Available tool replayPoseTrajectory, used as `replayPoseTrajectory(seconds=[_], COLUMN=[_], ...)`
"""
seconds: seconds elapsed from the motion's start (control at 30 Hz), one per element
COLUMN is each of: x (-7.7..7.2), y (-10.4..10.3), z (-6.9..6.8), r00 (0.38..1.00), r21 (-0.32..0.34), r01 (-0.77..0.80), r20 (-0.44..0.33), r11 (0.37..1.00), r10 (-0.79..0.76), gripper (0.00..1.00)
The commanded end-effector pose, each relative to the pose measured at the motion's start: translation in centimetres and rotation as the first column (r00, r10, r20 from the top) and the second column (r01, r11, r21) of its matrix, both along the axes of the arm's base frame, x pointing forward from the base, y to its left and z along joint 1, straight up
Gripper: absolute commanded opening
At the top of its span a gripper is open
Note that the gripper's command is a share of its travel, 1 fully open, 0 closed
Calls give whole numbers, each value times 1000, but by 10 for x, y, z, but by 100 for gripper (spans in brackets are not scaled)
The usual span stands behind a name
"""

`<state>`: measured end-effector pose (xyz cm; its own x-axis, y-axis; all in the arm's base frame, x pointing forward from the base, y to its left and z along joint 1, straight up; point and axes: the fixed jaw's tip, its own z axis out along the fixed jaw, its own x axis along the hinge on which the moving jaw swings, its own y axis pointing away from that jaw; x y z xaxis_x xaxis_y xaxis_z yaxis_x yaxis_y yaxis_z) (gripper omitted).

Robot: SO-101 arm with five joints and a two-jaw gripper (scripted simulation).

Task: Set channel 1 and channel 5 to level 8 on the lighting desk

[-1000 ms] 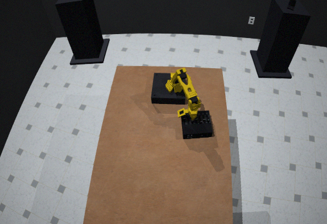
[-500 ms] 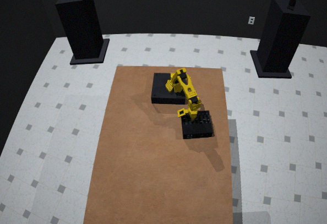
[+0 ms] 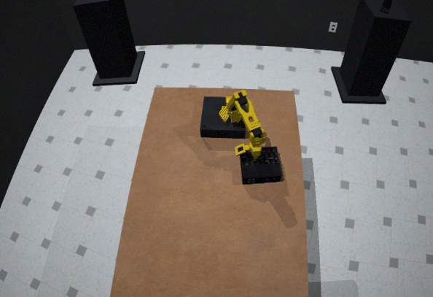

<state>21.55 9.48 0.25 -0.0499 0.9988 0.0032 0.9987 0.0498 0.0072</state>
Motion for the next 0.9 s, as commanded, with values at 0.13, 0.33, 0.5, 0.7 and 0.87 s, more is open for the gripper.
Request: replayPoseTrajectory(seconds=[0.13,0.33,0.5,0.7,0.87], x=[-2,-4,-7,-8,-8], y=[-3,-4,-4,-4,-4], z=[-1,-1,-2,-2,-2], r00=[1000,1000,1000,1000,1000], r21=[-3,-3,-3,-3,-3], r01=[3,0,-4,-5,-5], r20=[-5,-5,-5,-5,-5], r11=[1000,1000,1000,1000,1000], r10=[-3,0,4,5,5], gripper=[0,0,0,0,0])
